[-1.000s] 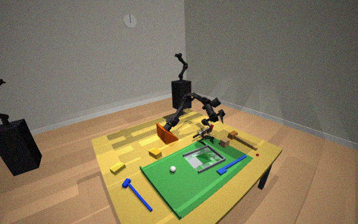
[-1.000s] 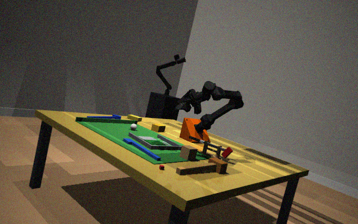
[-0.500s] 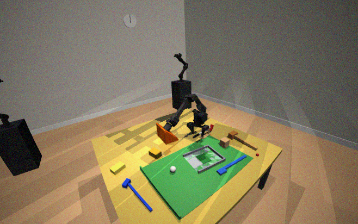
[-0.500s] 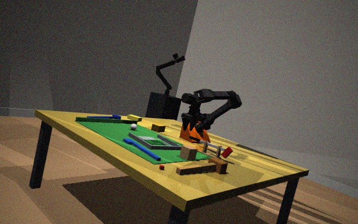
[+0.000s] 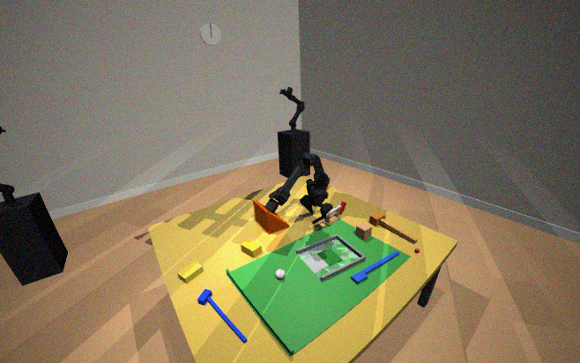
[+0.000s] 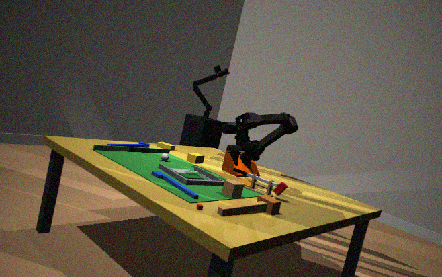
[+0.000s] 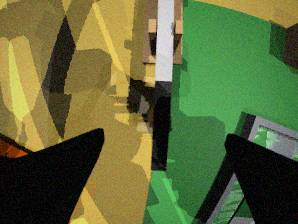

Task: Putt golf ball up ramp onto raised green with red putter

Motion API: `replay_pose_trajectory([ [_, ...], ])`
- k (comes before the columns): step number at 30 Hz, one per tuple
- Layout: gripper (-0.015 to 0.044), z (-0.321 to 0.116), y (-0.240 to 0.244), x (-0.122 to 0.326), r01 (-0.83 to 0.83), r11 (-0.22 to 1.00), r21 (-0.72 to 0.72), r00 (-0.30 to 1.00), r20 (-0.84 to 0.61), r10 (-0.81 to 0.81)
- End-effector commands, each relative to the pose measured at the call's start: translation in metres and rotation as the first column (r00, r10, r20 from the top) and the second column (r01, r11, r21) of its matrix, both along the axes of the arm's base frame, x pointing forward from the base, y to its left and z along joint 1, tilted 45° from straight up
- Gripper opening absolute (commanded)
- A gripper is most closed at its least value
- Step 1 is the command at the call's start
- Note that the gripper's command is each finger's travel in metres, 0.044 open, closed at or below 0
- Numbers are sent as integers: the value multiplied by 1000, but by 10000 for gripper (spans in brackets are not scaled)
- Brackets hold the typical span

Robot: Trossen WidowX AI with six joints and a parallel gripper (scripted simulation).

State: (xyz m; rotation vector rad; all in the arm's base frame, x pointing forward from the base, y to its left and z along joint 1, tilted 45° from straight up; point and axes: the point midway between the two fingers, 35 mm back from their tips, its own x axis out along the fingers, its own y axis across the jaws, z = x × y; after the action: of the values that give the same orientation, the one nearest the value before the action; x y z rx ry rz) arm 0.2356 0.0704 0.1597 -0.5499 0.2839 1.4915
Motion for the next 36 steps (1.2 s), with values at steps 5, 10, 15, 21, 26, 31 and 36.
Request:
replay_pose_trajectory([
  [5, 440, -12, 12, 0, -1, 1000, 8, 1000, -13, 1],
  [10, 440, -22, 23, 1, -1, 1000, 7, 1000, -12, 1],
  [15, 440, -27, 28, 2, -1, 1000, 9, 1000, -12, 1],
  [21, 440, -32, 32, 3, -1, 1000, 8, 1000, -12, 1],
  [26, 440, -38, 38, 4, -1, 1000, 8, 1000, -12, 1],
  [31, 440, -43, 44, 4, -1, 1000, 10, 1000, -11, 1],
  [36, 361, -41, 42, 6, -3, 1000, 6, 1000, -1, 3],
])
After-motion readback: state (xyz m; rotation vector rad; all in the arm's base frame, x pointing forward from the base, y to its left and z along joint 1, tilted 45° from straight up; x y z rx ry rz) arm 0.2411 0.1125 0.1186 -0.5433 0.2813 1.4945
